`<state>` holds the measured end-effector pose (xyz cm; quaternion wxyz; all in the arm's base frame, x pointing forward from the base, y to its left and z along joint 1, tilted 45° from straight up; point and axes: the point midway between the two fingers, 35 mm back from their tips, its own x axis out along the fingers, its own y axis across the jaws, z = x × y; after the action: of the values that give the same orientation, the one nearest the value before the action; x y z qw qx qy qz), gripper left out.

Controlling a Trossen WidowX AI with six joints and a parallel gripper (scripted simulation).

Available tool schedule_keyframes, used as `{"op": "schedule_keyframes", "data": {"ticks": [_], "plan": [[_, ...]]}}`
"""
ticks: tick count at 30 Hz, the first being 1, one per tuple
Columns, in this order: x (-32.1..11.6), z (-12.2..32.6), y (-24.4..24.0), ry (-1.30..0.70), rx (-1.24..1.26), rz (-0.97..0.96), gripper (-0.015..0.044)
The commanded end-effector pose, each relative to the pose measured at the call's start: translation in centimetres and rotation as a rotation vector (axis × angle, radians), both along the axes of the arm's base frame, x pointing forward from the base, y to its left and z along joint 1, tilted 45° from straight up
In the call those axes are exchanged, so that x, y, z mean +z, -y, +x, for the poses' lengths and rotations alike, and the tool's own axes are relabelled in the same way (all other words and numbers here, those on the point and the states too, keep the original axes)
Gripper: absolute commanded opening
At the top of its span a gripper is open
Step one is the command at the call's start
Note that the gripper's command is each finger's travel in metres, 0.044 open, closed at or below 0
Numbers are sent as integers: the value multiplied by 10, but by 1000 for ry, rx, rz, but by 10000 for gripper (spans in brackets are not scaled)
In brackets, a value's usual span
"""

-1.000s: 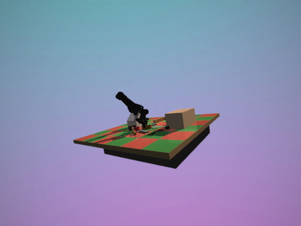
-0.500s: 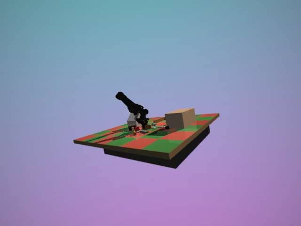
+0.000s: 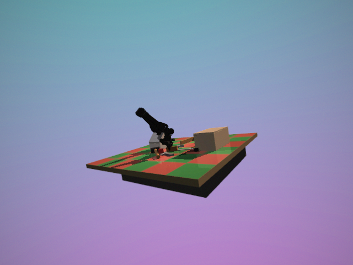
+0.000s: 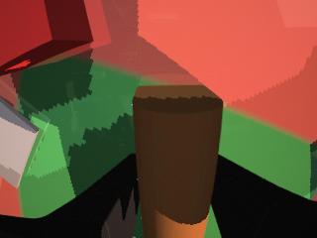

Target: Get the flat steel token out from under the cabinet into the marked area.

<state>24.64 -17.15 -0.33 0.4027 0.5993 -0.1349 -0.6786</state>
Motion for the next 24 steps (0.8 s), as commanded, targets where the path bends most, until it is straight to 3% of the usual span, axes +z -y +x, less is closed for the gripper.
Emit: {"op": "schedule_keyframes", "data": {"ticks": [1, 4, 24], "plan": [[1, 1, 1, 5, -3, -3, 78], [1, 1, 1, 5, -3, -3, 0], [-5, 19, -6, 13, -12, 1, 0]]}}
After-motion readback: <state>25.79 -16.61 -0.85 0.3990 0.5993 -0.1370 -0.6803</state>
